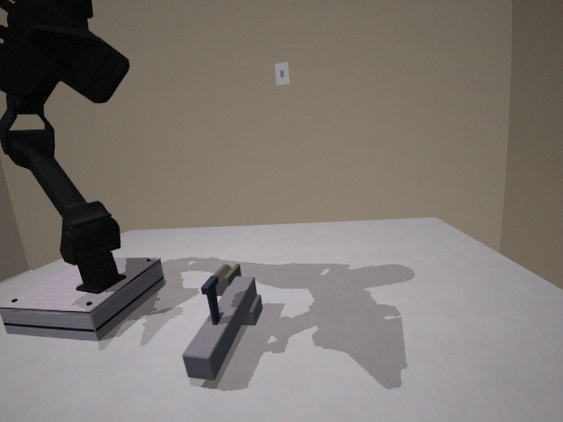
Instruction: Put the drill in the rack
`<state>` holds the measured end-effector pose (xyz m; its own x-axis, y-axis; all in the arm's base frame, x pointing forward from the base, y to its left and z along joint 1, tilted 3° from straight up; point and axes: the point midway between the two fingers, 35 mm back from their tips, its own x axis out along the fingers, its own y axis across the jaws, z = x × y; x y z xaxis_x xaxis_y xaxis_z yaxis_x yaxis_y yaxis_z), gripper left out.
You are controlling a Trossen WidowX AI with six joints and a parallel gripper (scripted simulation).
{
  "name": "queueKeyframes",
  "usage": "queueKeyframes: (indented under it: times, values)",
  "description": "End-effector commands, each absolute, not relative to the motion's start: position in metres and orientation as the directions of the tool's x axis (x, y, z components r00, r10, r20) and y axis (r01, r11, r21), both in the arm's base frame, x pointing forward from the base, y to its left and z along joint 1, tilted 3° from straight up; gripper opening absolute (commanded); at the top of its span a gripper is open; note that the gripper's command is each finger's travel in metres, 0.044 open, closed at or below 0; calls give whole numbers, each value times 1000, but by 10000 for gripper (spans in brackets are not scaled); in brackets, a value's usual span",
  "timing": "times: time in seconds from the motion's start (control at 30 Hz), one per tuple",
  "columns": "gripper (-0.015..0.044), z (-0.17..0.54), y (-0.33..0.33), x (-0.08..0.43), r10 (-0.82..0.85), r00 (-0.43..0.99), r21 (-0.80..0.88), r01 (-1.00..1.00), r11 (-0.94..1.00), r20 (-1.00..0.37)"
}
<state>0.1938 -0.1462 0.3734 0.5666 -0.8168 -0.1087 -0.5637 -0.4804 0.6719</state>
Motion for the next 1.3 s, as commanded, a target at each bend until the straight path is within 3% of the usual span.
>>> queueKeyframes:
  times: [0.0, 0.27, 0.4, 0.5, 0.63, 0.77, 0.87, 1.03, 1.27]
  values:
    - [374, 373, -146, 194, -817, 567, 672, -564, -480, -109]
    - [164, 372, -146, 195, -814, 569, 687, -546, -479, -115]
    - [59, 344, -141, 227, -751, 611, 897, -147, -416, -248]
    - [0, 317, -134, 252, -685, 624, 927, 240, -289, -375]
    - [0, 276, -122, 277, -586, 600, 752, 658, -26, -545]
    - [0, 235, -107, 293, -475, 530, 433, 848, 306, -703]
    - [0, 206, -95, 300, -388, 452, 189, 812, 552, -803]
    - [0, 170, -78, 302, -273, 322, -44, 572, 819, -907]
    - [0, 124, -52, 295, -101, 88, -101, 3, 995, -991]
